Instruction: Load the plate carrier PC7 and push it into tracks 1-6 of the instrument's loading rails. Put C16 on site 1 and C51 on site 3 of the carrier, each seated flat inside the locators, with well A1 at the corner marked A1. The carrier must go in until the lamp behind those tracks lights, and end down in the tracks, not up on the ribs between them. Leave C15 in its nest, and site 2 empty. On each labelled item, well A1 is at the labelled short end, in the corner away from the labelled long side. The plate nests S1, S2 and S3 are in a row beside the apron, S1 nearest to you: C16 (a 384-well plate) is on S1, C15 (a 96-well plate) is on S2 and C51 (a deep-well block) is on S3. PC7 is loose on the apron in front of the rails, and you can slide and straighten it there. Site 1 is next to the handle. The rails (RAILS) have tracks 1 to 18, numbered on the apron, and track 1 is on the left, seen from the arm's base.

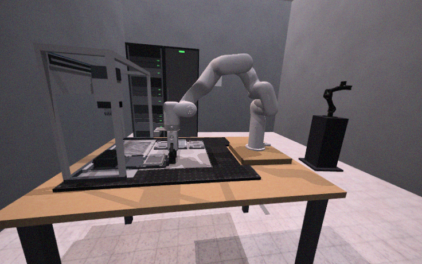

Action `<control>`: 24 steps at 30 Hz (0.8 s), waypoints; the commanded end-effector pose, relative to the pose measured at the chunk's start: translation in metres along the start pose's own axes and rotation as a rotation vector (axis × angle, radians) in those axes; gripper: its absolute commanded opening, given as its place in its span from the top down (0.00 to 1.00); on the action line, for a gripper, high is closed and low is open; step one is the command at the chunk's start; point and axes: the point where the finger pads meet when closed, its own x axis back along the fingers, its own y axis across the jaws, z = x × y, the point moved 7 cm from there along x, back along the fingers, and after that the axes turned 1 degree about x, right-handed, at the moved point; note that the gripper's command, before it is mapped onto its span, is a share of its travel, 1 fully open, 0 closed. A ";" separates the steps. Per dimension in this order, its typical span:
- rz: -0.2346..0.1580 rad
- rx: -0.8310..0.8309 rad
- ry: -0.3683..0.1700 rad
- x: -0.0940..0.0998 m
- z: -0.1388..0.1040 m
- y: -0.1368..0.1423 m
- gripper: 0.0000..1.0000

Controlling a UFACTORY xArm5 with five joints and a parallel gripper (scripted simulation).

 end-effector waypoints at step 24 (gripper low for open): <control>-0.001 0.000 0.005 0.002 0.009 0.000 0.19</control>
